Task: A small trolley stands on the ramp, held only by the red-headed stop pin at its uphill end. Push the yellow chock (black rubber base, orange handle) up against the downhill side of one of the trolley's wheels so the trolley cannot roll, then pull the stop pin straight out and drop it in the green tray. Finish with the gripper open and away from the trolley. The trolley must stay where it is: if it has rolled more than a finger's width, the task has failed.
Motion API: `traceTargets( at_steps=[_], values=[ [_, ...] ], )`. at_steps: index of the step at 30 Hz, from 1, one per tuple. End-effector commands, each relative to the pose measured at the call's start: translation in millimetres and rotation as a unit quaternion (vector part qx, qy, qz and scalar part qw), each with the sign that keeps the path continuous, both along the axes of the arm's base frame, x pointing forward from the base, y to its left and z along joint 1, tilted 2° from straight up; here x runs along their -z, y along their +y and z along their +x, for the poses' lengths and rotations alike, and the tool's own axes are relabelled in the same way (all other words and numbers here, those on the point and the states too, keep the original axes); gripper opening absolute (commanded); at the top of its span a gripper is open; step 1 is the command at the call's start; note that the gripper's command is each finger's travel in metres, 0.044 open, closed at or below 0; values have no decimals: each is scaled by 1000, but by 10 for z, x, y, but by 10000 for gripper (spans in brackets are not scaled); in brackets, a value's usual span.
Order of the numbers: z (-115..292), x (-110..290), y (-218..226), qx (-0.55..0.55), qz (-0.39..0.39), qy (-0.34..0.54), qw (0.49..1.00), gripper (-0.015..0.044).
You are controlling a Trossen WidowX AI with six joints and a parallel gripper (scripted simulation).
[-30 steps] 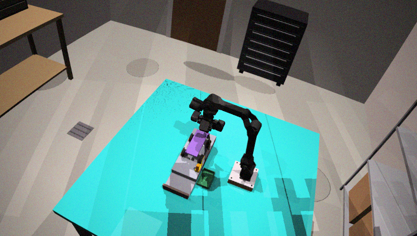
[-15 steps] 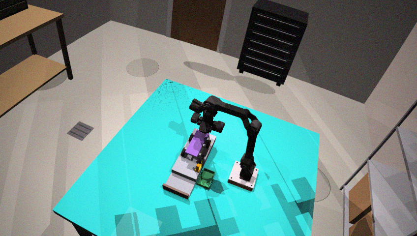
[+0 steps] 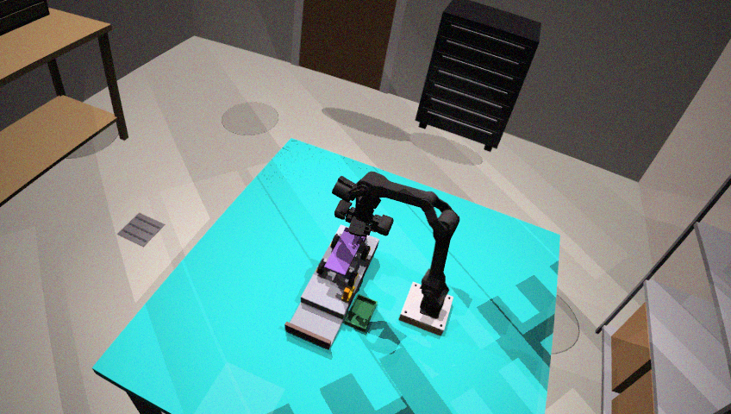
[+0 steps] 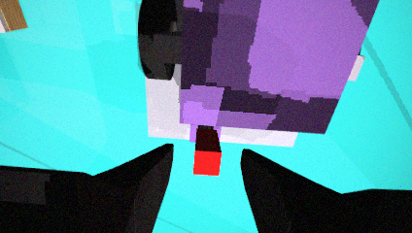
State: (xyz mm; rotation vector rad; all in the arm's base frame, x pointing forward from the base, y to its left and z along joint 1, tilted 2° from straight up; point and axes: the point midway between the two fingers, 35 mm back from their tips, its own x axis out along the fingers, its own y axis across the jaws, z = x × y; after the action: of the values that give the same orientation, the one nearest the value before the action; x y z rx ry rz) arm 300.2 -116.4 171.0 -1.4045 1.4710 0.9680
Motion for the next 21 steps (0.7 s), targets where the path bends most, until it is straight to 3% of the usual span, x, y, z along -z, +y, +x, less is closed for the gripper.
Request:
traceTargets(
  at_steps=[1, 21],
  values=[
    [-3, 33, -21, -2, -3, -3, 1000, 190],
    [-4, 299, -125, -2, -3, -3, 1000, 190]
  ],
)
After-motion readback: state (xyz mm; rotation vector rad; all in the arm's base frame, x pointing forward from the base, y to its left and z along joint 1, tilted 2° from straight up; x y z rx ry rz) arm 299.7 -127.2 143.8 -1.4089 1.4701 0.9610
